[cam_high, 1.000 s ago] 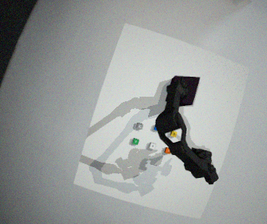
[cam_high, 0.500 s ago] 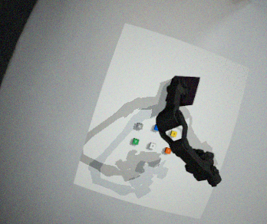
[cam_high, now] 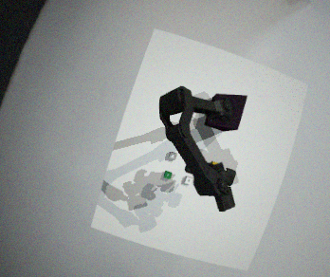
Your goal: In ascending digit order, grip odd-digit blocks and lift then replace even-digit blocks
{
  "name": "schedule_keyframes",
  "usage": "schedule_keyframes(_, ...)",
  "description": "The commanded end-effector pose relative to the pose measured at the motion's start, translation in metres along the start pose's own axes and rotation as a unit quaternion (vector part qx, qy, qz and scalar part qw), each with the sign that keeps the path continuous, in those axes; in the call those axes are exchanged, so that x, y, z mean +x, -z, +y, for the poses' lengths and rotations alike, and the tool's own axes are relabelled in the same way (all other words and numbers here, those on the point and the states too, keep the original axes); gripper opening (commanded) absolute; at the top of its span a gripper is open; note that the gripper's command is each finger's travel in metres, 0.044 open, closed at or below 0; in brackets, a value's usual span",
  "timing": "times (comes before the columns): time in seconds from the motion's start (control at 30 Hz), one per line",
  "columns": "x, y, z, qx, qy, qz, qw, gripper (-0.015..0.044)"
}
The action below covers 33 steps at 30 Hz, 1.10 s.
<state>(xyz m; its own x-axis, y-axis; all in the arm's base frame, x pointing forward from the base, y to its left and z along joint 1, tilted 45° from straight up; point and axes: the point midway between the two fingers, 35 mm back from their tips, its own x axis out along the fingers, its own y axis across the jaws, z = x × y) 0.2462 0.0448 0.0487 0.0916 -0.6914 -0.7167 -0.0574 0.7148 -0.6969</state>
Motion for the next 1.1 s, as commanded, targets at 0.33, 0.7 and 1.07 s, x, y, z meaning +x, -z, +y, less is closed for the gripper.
schedule_keyframes(0.33, 0.047, 0.016, -0.023, -0.006, 0.003, 0.000, 1.000, 0.0225)
schedule_keyframes(0.7, 0.087, 0.019, -0.026, -0.005, 0.007, 0.001, 1.000, 0.0400)
schedule_keyframes(1.07, 0.102, 0.019, -0.026, -0.005, 0.007, 0.001, 1.000, 0.0400)
